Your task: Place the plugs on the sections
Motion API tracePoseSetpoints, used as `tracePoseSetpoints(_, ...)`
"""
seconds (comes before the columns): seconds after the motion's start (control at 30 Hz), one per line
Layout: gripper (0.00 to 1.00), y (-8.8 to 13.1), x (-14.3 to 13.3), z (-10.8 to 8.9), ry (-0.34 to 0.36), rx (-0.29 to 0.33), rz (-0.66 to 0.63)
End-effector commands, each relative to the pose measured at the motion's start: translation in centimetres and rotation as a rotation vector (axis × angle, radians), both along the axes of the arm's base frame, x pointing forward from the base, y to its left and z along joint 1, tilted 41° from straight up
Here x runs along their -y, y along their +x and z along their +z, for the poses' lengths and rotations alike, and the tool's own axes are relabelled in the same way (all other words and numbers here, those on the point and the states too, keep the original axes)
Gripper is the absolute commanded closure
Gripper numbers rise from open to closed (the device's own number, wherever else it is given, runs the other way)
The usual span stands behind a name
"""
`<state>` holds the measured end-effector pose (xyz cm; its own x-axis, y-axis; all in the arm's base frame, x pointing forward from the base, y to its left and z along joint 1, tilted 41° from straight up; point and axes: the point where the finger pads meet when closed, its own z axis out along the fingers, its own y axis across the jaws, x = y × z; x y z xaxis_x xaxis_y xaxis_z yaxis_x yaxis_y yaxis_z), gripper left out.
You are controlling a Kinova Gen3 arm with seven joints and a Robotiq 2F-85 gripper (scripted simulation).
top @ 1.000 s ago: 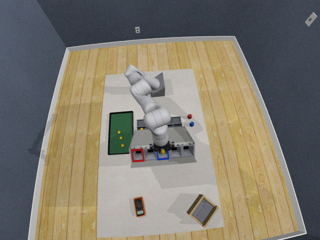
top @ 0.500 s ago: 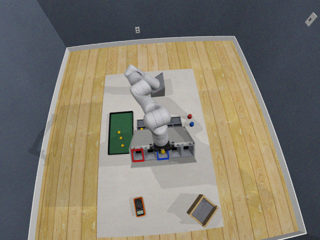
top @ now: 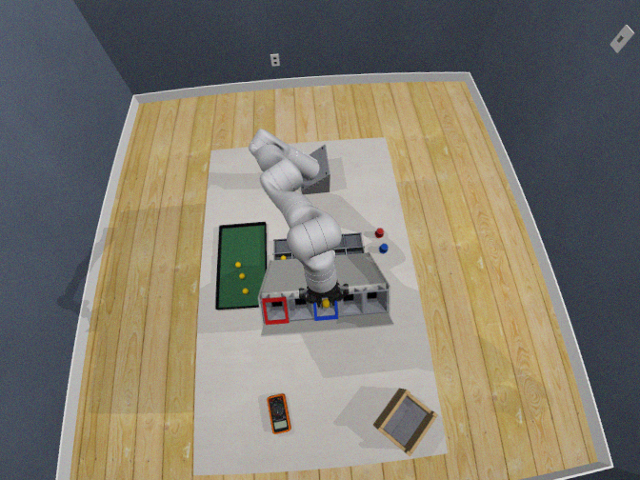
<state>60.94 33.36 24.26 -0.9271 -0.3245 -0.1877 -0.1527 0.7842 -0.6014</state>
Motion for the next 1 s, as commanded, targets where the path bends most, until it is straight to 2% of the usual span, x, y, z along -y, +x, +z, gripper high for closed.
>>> tracePoseSetpoints(0.0, 1.0, 0.45, 1.89, -2.13, -0.091, -0.142, -0.129)
tracePoseSetpoints(0.5, 1.0, 0.45, 1.89, -2.13, -0.091, -0.142, -0.129)
tracePoseSetpoints(0.53, 0.0, 0.59, 1.76, -1.93, -0.023, -0.023, -0.029)
tracePoseSetpoints(0.97, 0.0, 0.59, 1.76, -1.93, -0.023, -0.023, -0.029)
